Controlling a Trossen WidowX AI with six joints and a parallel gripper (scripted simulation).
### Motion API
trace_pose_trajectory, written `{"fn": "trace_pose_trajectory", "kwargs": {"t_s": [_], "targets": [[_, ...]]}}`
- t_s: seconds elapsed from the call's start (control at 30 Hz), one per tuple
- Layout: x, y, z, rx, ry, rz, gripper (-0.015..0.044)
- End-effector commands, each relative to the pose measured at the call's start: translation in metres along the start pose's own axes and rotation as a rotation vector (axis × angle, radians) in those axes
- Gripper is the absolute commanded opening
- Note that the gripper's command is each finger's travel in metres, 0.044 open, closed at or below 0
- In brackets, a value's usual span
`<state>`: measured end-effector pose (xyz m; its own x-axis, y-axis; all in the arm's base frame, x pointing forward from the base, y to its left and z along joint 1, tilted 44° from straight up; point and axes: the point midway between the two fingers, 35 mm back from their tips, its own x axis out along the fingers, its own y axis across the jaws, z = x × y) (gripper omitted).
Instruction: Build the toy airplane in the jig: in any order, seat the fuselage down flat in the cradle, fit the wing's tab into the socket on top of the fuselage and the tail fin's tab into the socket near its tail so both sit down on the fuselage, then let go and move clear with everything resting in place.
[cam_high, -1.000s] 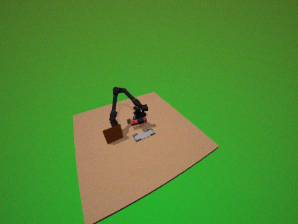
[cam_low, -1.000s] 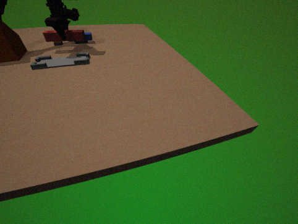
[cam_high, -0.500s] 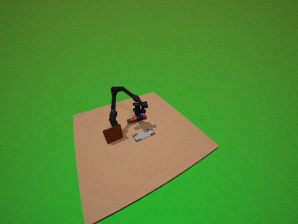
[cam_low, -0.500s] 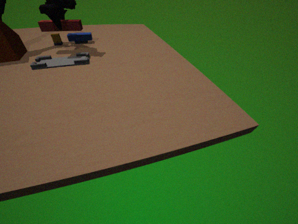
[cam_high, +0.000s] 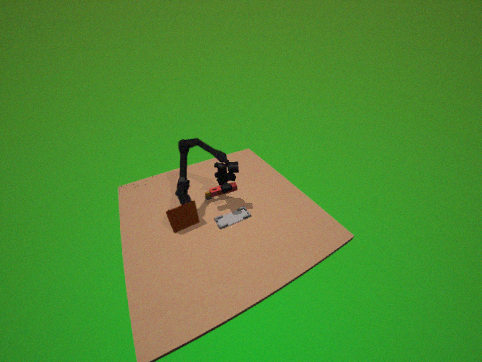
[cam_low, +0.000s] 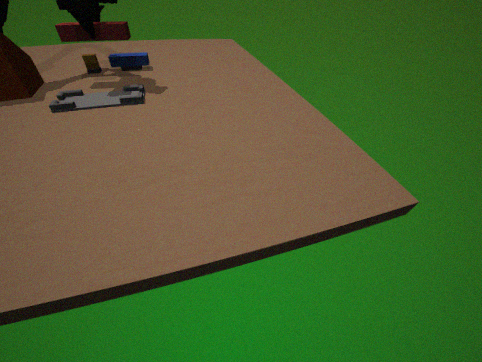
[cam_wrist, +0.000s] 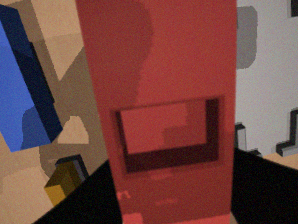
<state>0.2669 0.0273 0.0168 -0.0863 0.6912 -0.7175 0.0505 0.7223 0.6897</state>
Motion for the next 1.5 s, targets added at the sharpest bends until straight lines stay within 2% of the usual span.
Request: {"fn": "trace_pose_trajectory", "kwargs": {"t_s": [0.0, 1.47], "targets": [[0.002, -0.011, 0.004, -0.005, -0.004, -0.006, 0.0], [0.061, -0.137, 0.009, -0.015, -0.006, -0.01, 0.0]]}}
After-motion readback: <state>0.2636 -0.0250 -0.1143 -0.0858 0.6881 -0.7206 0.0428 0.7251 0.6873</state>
